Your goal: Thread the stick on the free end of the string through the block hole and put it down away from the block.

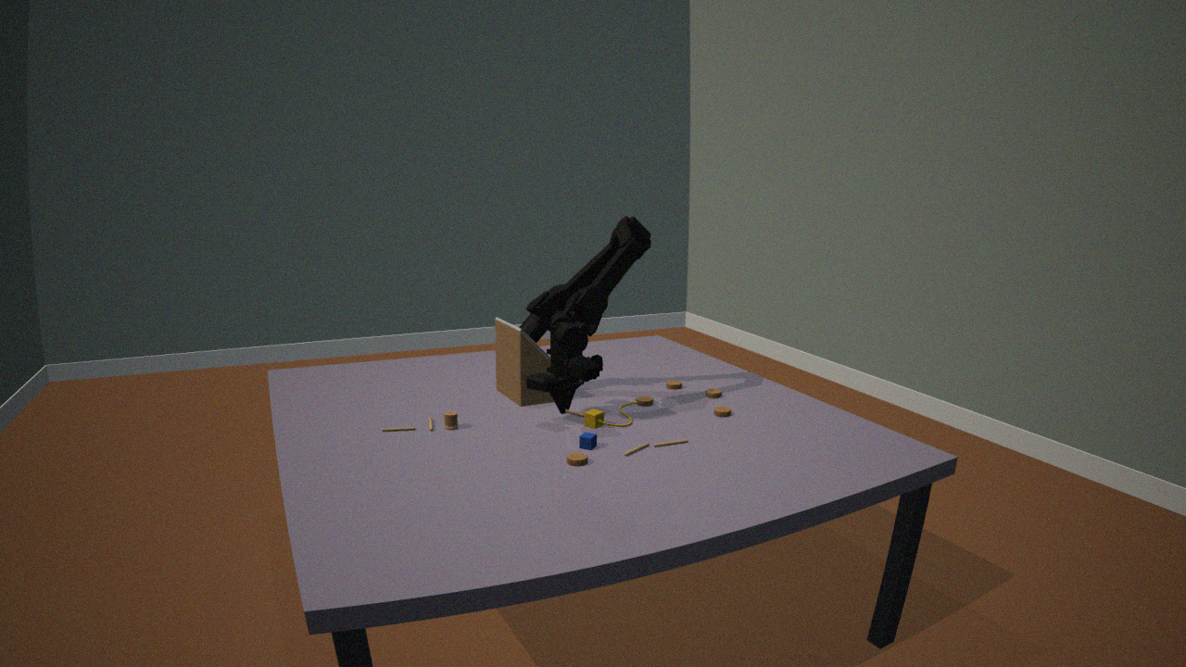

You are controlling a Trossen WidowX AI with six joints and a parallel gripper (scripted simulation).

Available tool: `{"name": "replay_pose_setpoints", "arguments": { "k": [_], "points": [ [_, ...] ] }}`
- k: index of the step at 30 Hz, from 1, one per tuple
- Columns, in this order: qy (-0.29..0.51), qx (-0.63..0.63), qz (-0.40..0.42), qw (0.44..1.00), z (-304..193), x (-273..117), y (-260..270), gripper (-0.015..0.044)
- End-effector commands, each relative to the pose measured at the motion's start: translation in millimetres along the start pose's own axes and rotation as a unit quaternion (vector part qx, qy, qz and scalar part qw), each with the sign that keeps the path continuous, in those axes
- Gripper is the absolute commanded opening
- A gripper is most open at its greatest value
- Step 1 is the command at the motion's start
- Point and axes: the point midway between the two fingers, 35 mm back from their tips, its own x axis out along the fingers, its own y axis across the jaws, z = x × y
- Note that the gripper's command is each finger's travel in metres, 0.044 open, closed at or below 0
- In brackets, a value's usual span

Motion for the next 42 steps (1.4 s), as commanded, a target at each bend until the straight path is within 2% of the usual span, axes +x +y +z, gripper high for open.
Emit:
{"name": "replay_pose_setpoints", "arguments": {
  "k": [1,36,42],
  "points": [
    [0.003,-0.001,0.0,1.0,-6,1,0,0.0],
    [0.003,-0.002,0.004,1.0,-33,-2,1,0.0],
    [0.002,-0.002,0.005,1.0,-30,11,1,0.0]
  ]
}}
